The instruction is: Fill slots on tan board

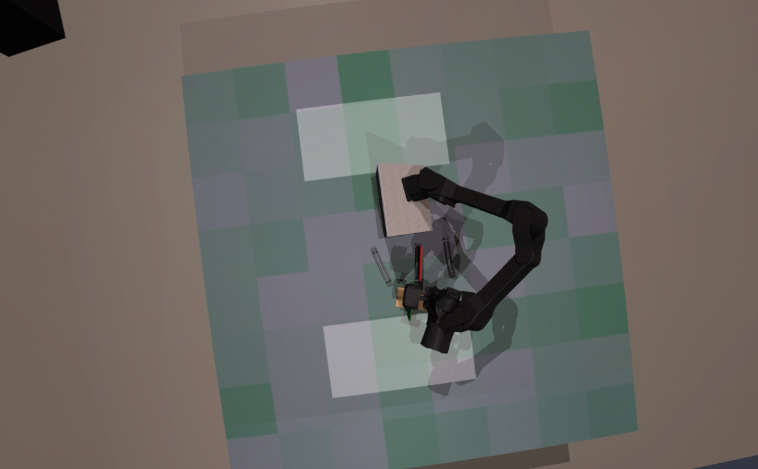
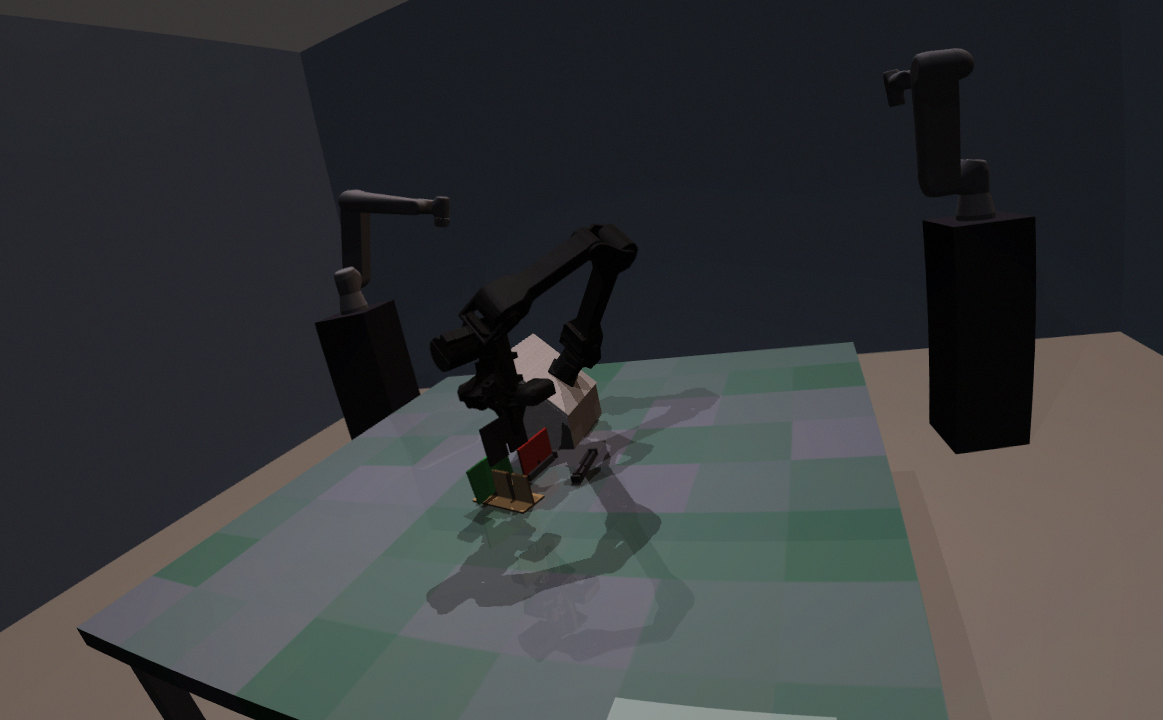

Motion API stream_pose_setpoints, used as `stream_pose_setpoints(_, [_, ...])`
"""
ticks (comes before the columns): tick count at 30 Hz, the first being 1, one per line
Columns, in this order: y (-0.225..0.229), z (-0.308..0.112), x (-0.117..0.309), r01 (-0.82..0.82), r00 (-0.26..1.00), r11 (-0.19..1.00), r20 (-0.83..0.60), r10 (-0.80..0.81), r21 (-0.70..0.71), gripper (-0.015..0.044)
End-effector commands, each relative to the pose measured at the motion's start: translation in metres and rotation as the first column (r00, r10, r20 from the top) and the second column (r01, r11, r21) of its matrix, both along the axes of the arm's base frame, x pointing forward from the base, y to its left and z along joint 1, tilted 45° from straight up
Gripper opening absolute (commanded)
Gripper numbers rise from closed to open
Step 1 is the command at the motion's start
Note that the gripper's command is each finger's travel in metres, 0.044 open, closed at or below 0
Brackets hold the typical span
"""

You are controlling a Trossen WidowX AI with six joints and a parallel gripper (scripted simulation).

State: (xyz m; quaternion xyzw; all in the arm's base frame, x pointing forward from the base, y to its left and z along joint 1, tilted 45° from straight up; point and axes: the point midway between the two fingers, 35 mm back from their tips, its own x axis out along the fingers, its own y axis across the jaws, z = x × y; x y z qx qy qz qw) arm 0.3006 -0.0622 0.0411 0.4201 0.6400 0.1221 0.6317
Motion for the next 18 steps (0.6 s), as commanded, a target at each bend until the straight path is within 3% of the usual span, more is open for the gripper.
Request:
stream_pose_setpoints(1, [-0.005,-0.004,0.005,0.011,1.000,1.000,-0.008,-0.011,-0.004,0.0000])
stream_pose_setpoints(18, [0.010,-0.019,0.008,0.011,1.000,1.000,-0.008,-0.011,-0.004,0.0000])
